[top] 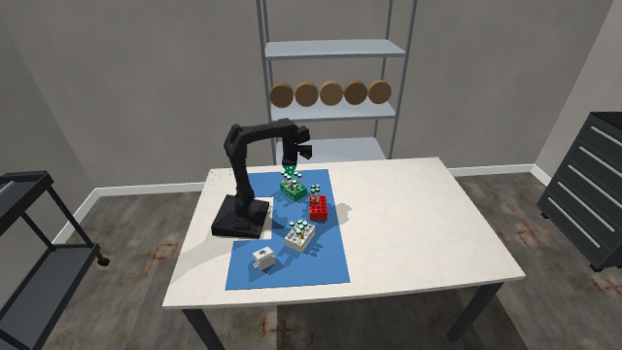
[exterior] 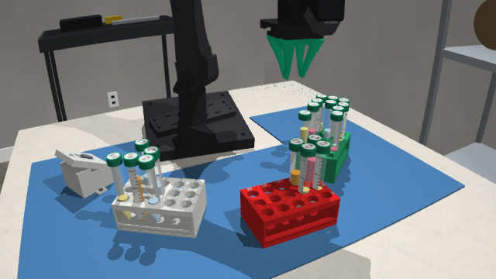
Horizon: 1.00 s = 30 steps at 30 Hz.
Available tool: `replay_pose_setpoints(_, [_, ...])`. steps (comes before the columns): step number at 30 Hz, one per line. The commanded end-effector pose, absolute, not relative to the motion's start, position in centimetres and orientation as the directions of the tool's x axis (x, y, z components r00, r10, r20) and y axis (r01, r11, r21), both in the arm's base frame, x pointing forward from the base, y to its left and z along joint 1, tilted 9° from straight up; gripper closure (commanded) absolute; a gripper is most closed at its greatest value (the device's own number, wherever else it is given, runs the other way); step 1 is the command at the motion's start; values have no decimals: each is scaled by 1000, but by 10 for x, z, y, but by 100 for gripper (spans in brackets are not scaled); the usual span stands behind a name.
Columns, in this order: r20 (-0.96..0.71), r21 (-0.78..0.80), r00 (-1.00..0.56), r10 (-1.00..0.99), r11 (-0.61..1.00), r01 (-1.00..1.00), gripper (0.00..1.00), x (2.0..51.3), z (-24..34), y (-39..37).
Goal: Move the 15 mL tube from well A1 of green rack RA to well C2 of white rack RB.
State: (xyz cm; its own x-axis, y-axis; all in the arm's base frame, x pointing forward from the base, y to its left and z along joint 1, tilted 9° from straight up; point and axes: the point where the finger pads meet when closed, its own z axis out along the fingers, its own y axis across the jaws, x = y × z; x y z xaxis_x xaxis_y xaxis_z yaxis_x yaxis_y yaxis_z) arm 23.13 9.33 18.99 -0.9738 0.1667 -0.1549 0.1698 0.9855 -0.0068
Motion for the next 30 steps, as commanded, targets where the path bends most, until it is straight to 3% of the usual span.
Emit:
replay_pose_setpoints(1, [-169,3,-962,217,976,219,70,227,192,105])
replay_pose_setpoints(30, [-166,6,-962,217,976,219,70,187,182,210])
